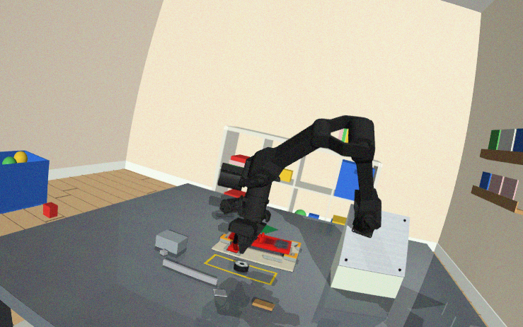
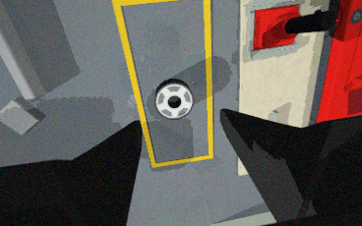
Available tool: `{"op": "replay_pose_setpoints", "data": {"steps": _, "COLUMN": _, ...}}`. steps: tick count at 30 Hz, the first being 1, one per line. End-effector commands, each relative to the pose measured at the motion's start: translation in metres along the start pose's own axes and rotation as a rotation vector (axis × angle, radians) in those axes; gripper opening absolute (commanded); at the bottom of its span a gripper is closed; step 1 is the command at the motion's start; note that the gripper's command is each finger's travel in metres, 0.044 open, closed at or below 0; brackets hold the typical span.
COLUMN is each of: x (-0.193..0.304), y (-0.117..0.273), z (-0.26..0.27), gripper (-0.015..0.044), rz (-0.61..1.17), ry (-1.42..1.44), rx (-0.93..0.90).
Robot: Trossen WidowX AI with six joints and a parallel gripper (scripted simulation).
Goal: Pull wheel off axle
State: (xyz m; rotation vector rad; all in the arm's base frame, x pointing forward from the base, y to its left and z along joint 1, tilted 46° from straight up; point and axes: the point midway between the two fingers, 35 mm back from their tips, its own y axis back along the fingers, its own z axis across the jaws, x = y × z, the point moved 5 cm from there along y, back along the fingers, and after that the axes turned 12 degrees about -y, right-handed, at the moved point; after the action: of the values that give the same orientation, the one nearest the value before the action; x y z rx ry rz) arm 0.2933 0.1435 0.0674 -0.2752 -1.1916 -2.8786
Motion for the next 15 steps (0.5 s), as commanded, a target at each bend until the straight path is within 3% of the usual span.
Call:
{"op": "replay_pose_setpoints", "data": {"steps": 1, "x": 0.001, "y": 0.002, "z": -0.001, "gripper": 0.0326, "rz": 0.000, "ry": 0.000, "rx": 0.001}}
{"op": "replay_pose_setpoints", "data": {"steps": 6, "x": 0.044, "y": 0.040, "z": -0.037, "gripper": 0.0440, "rz": 0.004, "ry": 0.001, "rx": 0.008}}
{"op": "replay_pose_setpoints", "data": {"steps": 9, "x": 0.070, "y": 0.054, "z": -0.053, "gripper": 0.0440, "rz": 0.009, "ry": 0.002, "rx": 0.002}}
{"op": "replay_pose_setpoints", "data": {"steps": 15, "x": 0.072, "y": 0.055, "z": -0.054, "gripper": 0.0440, "rz": 0.009, "ry": 0.002, "rx": 0.002}}
